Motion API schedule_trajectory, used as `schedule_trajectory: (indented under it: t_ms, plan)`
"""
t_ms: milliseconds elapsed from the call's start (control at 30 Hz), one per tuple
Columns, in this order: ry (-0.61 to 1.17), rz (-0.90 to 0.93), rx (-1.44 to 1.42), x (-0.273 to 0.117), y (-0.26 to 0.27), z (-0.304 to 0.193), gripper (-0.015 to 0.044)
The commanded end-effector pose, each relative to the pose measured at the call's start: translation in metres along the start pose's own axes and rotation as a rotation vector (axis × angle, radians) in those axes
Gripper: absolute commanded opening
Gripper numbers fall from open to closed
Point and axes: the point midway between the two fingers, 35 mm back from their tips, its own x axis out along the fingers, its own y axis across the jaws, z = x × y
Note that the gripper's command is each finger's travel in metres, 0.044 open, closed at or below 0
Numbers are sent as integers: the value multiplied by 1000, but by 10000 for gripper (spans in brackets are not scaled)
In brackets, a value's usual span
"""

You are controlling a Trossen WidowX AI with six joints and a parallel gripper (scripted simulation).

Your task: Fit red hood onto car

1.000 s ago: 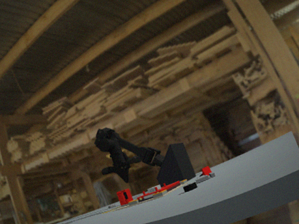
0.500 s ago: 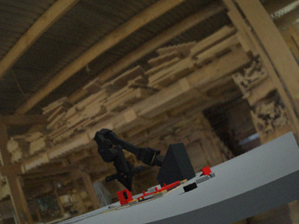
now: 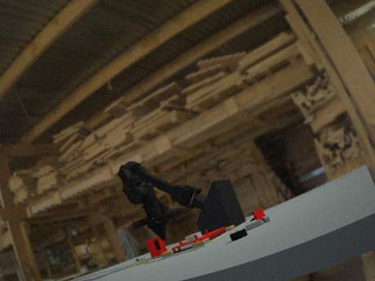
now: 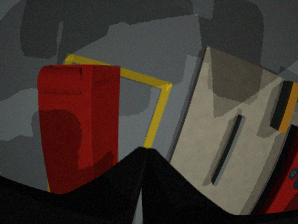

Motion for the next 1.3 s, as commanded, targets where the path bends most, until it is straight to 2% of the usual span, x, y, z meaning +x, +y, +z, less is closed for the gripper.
schedule_trajectory:
  t_ms: [0,1267]
  plan:
    - [0,4,25,0,1,0,0]
    - [1,0,229,1,3,0,0]
